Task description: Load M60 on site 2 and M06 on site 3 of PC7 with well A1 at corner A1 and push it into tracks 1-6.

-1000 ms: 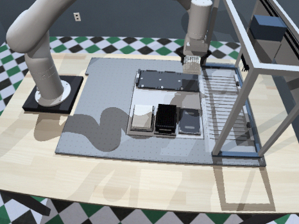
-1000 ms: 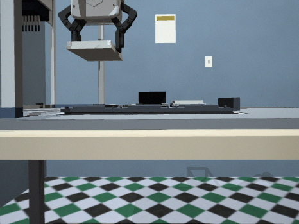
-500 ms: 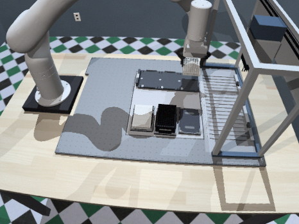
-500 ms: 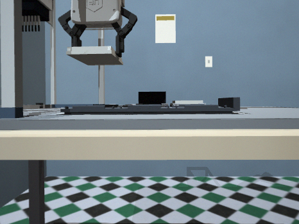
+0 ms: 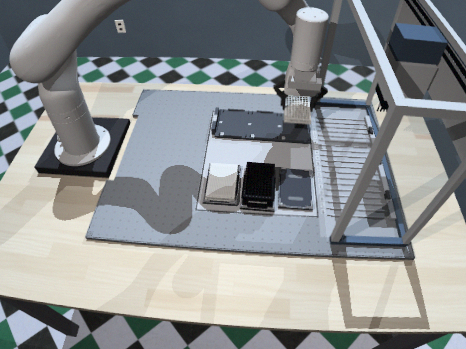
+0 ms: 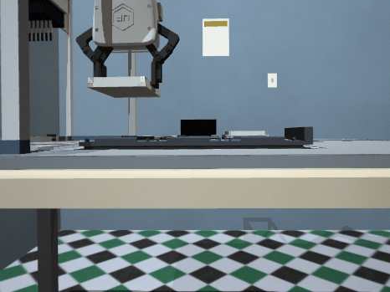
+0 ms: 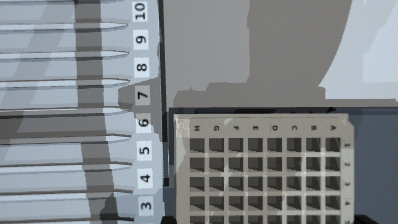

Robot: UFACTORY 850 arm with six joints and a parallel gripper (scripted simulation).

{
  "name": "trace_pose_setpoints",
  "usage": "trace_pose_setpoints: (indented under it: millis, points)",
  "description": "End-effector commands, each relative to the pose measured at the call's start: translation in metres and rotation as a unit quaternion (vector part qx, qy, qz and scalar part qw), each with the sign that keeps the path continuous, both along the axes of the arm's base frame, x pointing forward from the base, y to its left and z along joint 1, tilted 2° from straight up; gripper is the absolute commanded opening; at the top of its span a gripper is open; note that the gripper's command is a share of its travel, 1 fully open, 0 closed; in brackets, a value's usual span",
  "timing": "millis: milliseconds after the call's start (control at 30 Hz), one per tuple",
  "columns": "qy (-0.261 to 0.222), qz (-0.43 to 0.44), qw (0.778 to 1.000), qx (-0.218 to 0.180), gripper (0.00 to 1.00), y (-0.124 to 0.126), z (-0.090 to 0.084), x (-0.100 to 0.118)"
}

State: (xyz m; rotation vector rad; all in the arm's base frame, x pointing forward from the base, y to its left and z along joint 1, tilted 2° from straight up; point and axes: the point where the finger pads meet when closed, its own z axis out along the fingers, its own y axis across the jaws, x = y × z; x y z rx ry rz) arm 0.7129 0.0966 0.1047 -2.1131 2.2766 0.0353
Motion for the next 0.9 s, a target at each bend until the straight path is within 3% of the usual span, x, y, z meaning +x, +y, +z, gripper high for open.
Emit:
trace_pose_setpoints:
  millis: [0, 867]
  points:
    - [-0.001, 0.0, 1.0, 0.0, 0.0, 0.0, -0.002, 0.001]
    - [-0.001, 0.0, 1.0, 0.0, 0.0, 0.002, -0.042, 0.002]
